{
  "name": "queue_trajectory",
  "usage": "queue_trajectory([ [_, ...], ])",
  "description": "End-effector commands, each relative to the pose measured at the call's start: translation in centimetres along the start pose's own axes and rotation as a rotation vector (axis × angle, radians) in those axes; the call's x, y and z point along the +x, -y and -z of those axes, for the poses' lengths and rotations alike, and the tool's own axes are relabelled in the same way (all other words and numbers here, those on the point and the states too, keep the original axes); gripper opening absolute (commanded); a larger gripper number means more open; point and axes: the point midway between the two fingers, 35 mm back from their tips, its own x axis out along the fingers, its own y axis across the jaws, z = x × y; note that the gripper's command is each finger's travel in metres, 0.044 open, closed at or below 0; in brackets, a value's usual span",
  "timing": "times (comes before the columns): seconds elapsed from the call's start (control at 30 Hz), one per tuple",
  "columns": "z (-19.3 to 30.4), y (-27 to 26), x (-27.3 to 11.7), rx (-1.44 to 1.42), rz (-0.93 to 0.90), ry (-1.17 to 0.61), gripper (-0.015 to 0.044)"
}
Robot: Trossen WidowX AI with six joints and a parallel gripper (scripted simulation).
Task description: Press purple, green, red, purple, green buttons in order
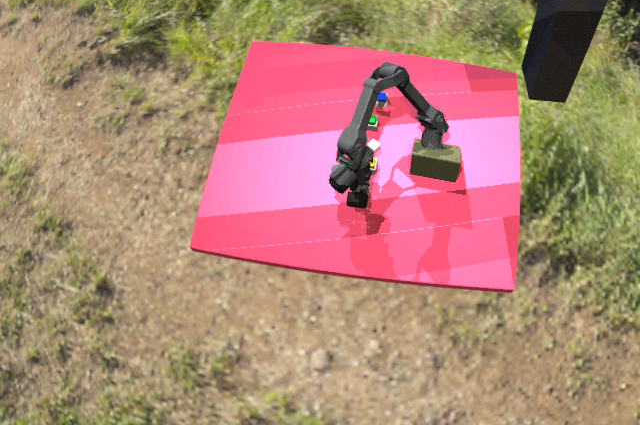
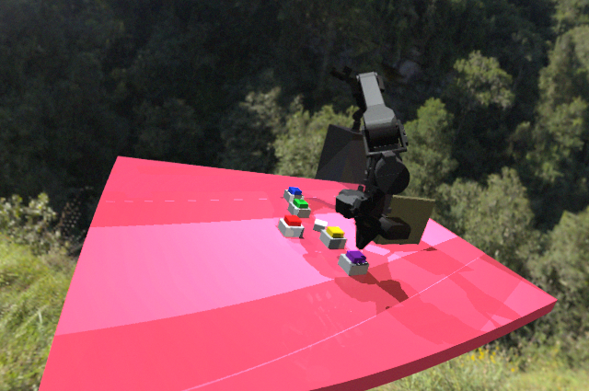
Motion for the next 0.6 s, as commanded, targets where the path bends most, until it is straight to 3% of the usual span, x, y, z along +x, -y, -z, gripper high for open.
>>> queue_trajectory([
  [0.0,-0.1,-0.1,-1.3,0.008,-0.008,0.002,0.0020],
  [0.1,-0.2,-0.2,-2.3,0.008,-0.009,0.002,0.0020],
  [0.23,-0.1,-0.1,-7.2,0.007,-0.010,0.001,0.0020],
  [0.4,-0.2,0.2,-7.6,0.006,-0.011,0.001,0.0020],
  [0.57,-2.6,7.0,-8.7,0.000,-0.027,0.003,0.0020],
])
